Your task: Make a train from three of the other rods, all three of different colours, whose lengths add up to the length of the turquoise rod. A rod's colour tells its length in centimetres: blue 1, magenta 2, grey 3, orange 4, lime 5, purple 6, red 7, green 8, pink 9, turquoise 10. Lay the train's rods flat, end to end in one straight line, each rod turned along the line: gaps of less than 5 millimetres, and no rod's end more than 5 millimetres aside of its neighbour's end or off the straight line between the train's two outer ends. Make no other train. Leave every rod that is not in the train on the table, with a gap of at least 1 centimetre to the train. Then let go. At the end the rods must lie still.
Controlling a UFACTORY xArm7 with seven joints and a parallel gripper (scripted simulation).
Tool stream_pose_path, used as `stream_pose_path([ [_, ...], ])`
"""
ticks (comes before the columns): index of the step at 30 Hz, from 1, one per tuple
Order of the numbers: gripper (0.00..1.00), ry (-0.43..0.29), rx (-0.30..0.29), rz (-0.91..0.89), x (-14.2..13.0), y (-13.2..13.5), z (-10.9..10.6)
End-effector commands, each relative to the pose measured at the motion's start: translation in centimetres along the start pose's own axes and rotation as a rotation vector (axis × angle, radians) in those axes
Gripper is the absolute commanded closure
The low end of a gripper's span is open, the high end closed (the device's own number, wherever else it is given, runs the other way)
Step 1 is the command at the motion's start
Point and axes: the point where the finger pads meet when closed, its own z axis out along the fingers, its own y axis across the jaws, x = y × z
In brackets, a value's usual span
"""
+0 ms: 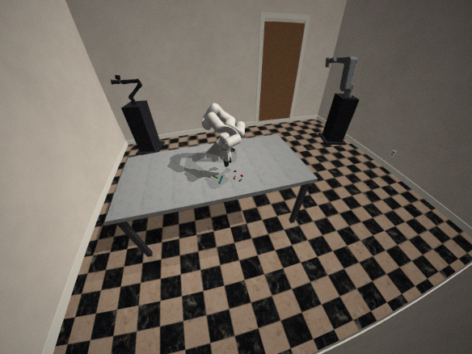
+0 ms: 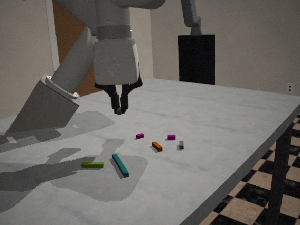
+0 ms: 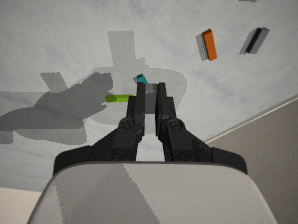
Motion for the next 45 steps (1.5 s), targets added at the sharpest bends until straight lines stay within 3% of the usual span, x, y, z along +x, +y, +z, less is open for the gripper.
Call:
stream_pose_path([
  [1,0.96,-0.003,-0.001,0.006,0.0,0.1,-0.1],
  [13,0.96,-0.003,-0.016,0.434,4.4,3.2,-0.9],
  [16,0.96,-0.002,-0.016,0.471,4.8,3.4,-0.9],
  [27,0.96,-0.002,-0.001,0.885,9.2,4.9,-0.1],
  [45,0.96,-0.002,0.0,0.901,9.4,5.0,0.1],
])
